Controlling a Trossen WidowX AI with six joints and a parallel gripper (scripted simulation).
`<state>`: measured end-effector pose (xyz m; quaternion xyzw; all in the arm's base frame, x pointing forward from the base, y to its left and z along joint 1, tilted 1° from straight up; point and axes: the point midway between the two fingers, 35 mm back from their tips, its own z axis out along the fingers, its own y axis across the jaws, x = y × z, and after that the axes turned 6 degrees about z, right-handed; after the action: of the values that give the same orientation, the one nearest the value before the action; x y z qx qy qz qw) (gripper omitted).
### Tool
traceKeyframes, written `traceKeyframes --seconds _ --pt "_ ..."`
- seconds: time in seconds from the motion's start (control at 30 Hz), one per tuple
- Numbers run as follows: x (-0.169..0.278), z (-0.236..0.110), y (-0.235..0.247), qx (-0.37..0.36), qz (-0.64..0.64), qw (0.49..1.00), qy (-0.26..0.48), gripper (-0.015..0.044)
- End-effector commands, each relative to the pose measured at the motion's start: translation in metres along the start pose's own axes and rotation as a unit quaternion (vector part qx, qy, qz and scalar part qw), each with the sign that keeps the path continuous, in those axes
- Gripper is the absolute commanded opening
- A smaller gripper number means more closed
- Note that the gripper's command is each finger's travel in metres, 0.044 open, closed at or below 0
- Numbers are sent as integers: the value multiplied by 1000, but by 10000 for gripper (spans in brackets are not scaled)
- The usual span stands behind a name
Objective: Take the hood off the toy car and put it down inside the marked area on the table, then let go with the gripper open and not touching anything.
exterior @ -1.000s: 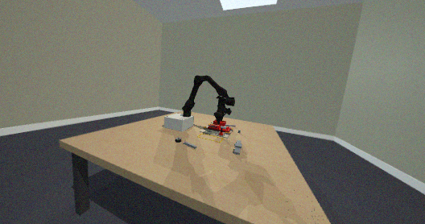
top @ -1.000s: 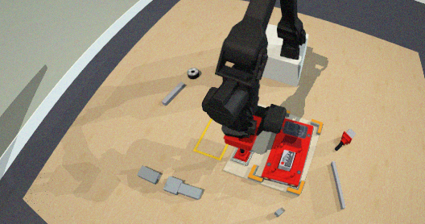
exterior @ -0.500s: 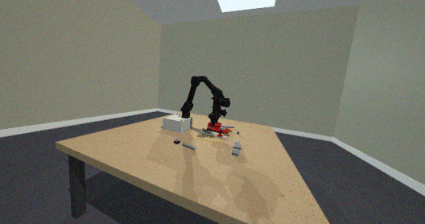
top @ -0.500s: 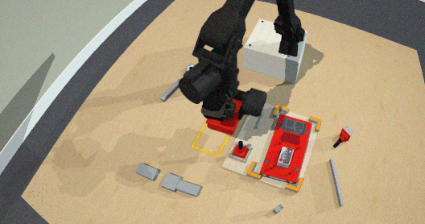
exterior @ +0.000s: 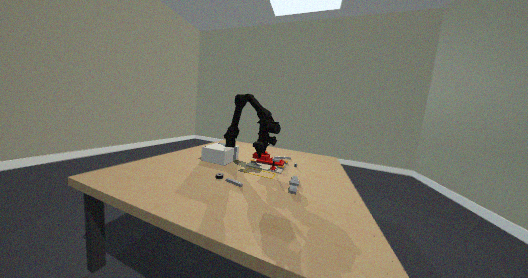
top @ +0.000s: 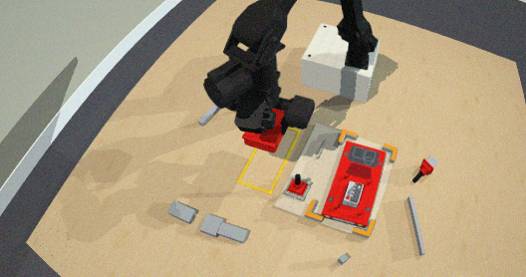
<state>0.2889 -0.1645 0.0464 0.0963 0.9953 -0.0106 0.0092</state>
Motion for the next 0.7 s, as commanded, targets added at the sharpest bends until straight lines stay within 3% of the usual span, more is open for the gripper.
traceKeyframes --seconds 0.0,0.67 --pt "1 1 -1 2 -5 1000 1 0" --pt "0 13 -1 2 -5 1000 1 0"
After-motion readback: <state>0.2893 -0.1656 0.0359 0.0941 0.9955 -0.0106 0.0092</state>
